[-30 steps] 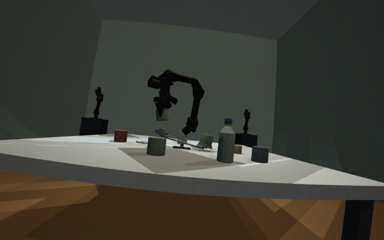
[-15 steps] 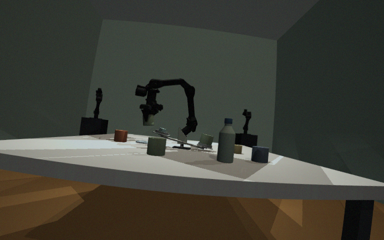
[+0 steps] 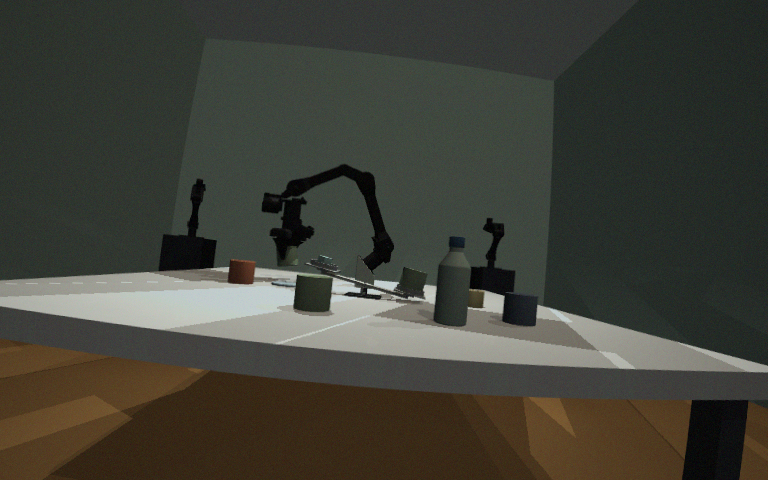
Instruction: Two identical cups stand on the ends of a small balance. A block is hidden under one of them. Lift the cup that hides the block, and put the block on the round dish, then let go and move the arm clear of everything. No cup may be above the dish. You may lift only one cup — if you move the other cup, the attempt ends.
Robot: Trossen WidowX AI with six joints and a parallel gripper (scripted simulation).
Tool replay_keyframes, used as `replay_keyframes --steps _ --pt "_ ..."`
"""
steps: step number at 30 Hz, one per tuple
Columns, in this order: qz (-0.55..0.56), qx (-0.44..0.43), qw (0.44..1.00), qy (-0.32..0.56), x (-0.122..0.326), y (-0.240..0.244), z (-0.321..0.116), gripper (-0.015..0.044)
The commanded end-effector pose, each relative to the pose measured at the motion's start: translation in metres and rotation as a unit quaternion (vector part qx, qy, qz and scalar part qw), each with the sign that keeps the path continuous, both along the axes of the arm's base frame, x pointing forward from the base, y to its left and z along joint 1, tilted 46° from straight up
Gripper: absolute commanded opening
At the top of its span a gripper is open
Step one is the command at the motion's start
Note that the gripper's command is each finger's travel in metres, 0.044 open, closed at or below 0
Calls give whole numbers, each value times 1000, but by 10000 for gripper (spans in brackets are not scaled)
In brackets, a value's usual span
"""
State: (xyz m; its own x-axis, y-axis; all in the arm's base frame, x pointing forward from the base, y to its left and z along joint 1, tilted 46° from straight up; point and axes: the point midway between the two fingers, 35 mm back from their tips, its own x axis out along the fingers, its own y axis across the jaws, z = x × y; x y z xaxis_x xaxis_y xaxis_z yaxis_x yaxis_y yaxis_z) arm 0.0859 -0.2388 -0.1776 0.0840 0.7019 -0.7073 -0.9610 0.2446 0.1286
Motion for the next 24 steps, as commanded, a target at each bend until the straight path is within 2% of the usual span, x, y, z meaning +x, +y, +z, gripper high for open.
replay_keyframes --steps 1,7,24 --pt "5 -5 1000 -2 -1 5 -8 0" --pt "5 -5 1000 -2 1 25 -28 0" --pt "5 -5 1000 -3 3 38 -42 0"
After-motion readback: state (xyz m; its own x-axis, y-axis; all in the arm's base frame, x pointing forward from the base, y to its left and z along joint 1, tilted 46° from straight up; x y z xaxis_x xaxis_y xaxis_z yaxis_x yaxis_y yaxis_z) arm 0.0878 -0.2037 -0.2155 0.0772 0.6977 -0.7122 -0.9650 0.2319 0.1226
